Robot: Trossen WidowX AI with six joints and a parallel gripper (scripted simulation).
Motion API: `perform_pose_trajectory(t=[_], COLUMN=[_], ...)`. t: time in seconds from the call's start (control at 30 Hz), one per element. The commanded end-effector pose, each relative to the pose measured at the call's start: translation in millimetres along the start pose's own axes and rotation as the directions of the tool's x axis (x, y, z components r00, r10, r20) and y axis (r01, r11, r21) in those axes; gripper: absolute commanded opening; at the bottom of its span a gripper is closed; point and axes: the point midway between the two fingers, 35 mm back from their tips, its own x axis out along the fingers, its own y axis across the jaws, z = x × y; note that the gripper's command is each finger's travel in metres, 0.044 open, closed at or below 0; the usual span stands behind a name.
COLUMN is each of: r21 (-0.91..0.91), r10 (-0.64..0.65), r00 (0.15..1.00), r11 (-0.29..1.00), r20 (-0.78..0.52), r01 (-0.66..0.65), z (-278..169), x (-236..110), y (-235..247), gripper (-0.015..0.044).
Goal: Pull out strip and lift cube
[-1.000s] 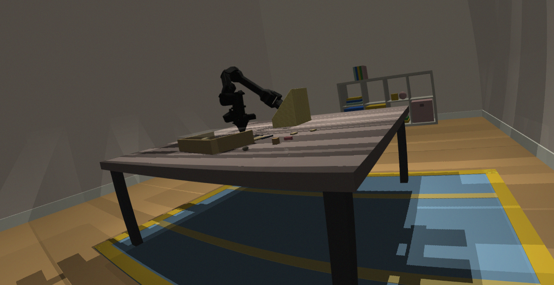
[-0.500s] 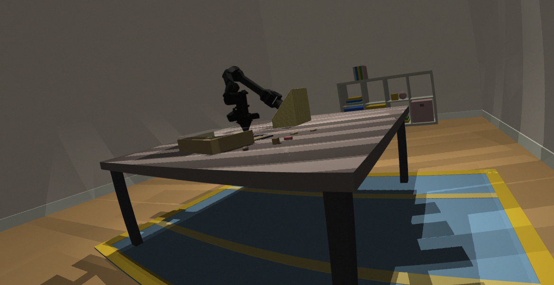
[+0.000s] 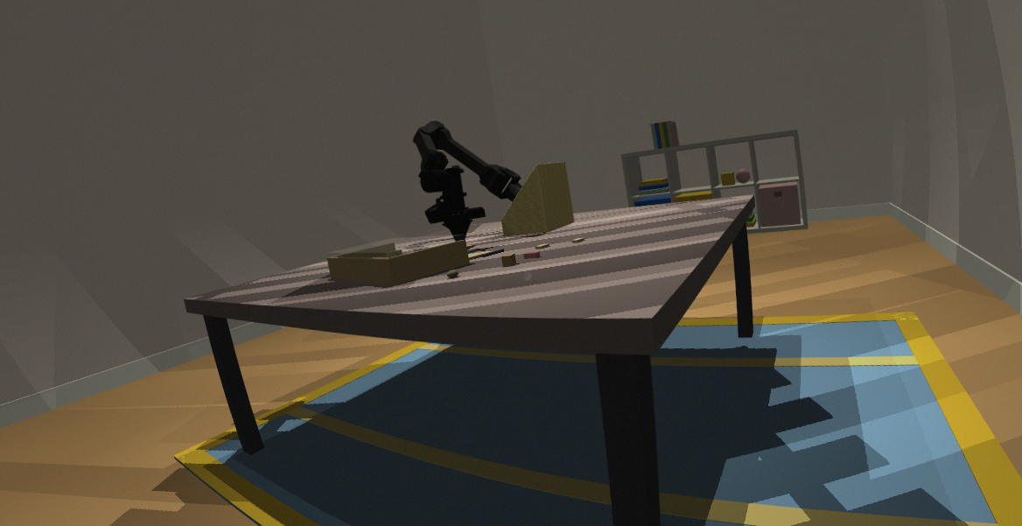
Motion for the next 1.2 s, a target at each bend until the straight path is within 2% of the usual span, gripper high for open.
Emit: perform_pose_trajectory(t=[0.0, 1.17], r21=[-0.009, -0.011], r10=[-0.005, -0.005], r00=[1.000, 1.000], r11=[1.000, 1.000], r20=[-0.026, -0.028], r01=[0.005, 0.004], z=[-13, -66], x=[5, 4], y=[-1, 0], gripper=[0.0000, 0.0000])
